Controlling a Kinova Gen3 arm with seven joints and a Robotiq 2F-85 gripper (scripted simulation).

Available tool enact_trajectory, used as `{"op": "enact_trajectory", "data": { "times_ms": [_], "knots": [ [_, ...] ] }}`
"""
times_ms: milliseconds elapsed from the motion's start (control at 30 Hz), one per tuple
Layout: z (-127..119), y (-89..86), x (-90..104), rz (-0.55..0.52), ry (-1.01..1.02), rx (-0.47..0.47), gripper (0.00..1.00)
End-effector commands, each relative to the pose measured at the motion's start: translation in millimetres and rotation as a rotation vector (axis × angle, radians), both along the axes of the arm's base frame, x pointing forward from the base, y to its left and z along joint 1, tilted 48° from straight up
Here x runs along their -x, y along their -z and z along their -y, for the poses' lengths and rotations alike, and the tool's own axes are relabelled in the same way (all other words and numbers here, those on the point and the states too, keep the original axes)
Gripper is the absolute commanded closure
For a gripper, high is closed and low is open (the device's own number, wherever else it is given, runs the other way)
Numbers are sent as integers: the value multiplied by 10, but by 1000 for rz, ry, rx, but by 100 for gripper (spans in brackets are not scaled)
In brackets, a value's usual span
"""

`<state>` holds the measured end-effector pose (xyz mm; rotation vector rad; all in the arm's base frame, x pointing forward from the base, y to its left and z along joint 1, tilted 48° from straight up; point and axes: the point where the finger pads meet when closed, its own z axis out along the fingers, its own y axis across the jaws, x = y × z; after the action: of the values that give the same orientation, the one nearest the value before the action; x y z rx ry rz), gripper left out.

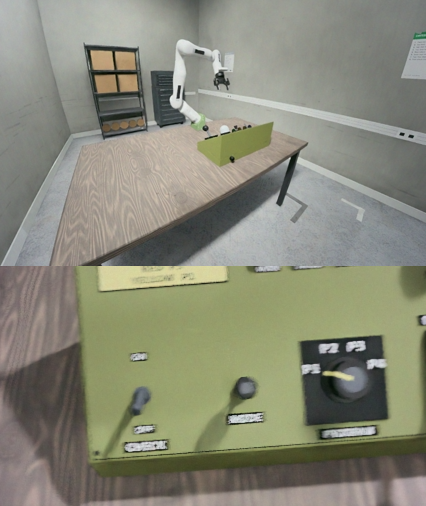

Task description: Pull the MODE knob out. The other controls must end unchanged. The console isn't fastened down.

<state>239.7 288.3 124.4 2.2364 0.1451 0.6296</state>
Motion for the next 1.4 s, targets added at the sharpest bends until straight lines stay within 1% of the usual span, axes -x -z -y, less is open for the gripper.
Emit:
{"op": "enact_trajectory", "data": {
  "times_ms": [0,133,200,267,533,633,700,800,1367],
  "knots": [
    [220,-358,-10,-10,-1,-6,0],
    [445,-644,-9,-14,-1,-7,0],
    [445,-644,-9,-14,-1,-7,0],
    [668,-886,0,-14,-1,-7,0],
    [1201,-1348,53,-5,2,-1,0],
    [1383,-1477,80,1,4,2,0],
    [1434,-1511,88,3,4,3,0],
    [1442,-1516,90,3,4,3,0],
    [1445,-1518,90,3,5,3,0]
  ]
}}
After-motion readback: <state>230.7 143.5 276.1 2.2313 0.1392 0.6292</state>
